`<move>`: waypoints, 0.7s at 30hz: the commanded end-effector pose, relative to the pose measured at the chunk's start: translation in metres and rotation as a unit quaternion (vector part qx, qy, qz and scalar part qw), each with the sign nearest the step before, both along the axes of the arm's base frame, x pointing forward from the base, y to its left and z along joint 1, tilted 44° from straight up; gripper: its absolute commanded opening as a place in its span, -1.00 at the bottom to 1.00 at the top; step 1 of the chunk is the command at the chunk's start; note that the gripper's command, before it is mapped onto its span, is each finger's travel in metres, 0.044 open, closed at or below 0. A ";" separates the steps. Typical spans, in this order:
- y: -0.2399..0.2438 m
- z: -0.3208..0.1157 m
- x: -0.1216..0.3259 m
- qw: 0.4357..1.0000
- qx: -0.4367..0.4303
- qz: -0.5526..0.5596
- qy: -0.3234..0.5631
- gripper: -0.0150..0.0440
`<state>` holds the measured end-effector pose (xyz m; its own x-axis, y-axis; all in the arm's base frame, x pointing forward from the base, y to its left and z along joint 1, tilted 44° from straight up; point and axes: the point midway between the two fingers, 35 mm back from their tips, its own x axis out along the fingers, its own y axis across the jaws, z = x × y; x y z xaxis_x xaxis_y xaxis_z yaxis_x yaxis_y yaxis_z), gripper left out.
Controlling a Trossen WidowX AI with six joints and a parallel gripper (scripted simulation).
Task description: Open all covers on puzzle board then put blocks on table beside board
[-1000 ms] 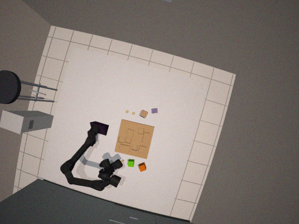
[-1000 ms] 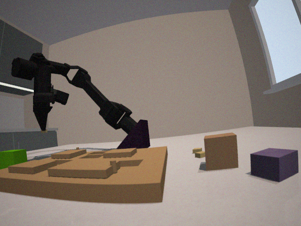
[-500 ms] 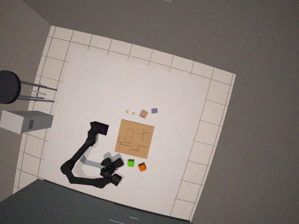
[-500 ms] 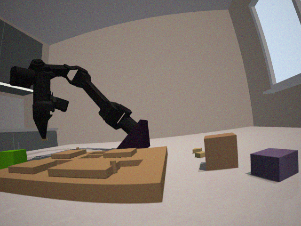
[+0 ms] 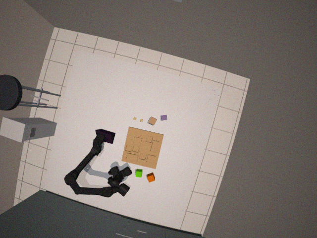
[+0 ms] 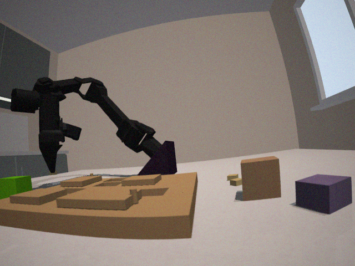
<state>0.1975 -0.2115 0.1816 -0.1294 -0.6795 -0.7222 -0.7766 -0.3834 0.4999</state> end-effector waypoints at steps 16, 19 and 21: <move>-0.021 -0.024 -0.009 1.000 -0.002 0.001 0.004 -0.22; -0.024 -0.027 -0.011 1.000 -0.003 0.002 0.004 -0.22; -0.026 -0.029 -0.012 1.000 -0.003 0.002 0.005 -0.22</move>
<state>0.1885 -0.2348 0.1588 -0.1309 -0.6867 -0.7150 -0.7749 -0.3790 0.5058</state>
